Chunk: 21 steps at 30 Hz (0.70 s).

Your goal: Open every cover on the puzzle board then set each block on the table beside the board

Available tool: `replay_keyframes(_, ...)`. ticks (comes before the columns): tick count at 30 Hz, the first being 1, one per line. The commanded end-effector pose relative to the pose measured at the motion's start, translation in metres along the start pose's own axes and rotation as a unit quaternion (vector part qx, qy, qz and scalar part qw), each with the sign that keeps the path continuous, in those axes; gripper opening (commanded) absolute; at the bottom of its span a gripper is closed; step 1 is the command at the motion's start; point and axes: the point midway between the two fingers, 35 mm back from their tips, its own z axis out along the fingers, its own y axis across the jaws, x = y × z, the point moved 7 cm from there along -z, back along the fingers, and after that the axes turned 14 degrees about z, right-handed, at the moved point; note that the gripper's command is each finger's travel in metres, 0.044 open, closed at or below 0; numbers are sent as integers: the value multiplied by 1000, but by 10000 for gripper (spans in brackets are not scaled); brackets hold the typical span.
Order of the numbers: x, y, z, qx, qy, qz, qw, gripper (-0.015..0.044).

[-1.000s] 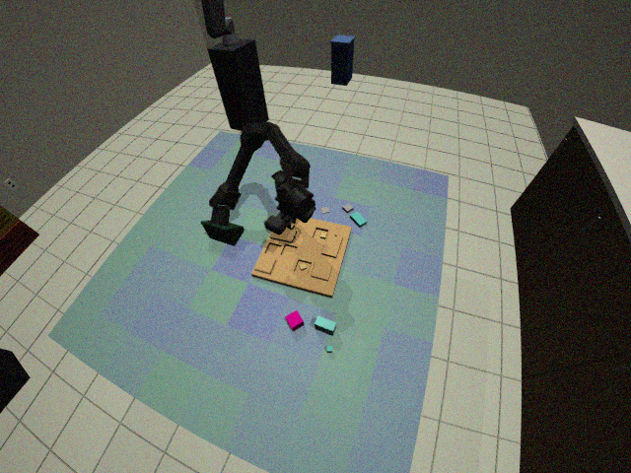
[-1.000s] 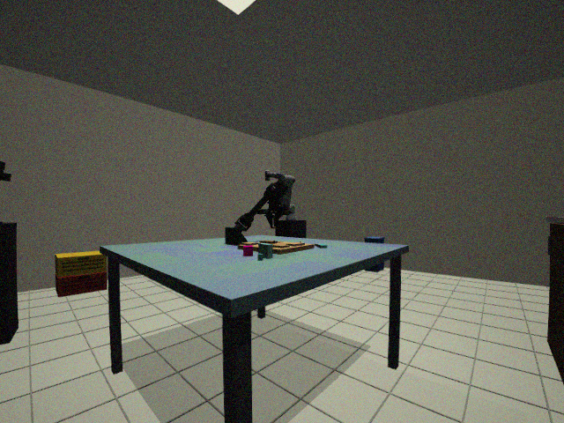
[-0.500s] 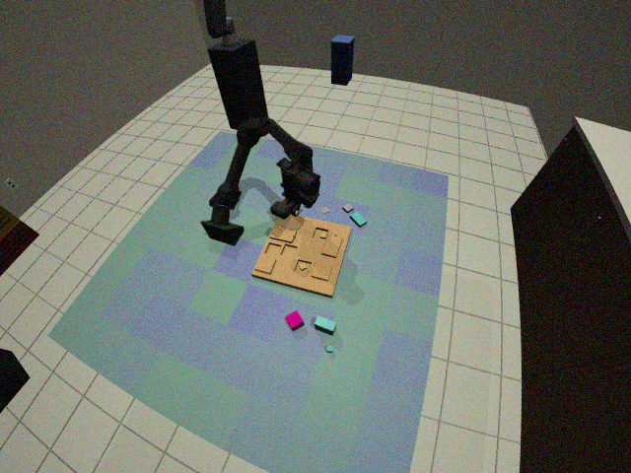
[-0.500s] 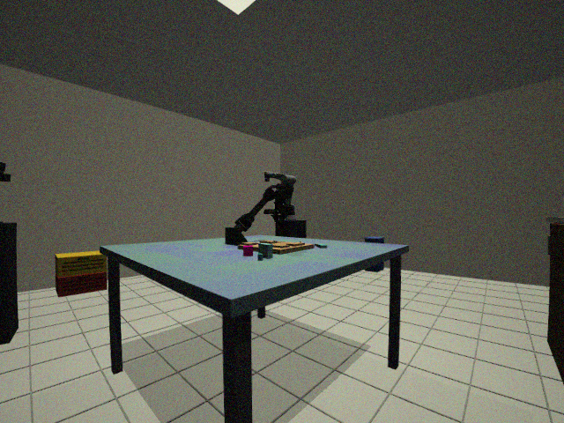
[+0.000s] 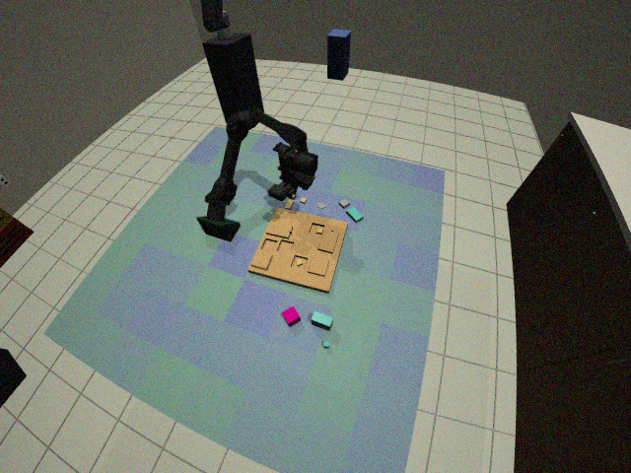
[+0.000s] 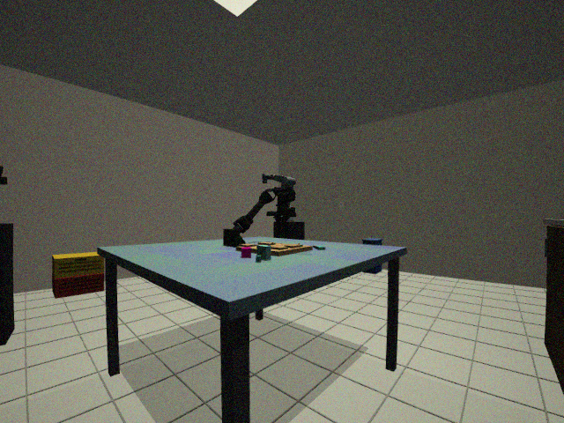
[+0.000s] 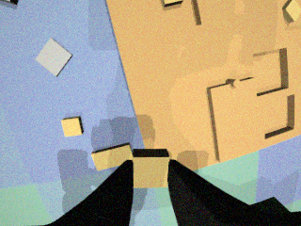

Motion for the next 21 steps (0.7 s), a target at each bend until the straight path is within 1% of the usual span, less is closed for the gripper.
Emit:
replay_keyframes(1, 14, 9, 0, -3, 2, 2, 1000, 80)
replay_keyframes(21, 80, 42, -1, -14, 11, 0, 1000, 80)
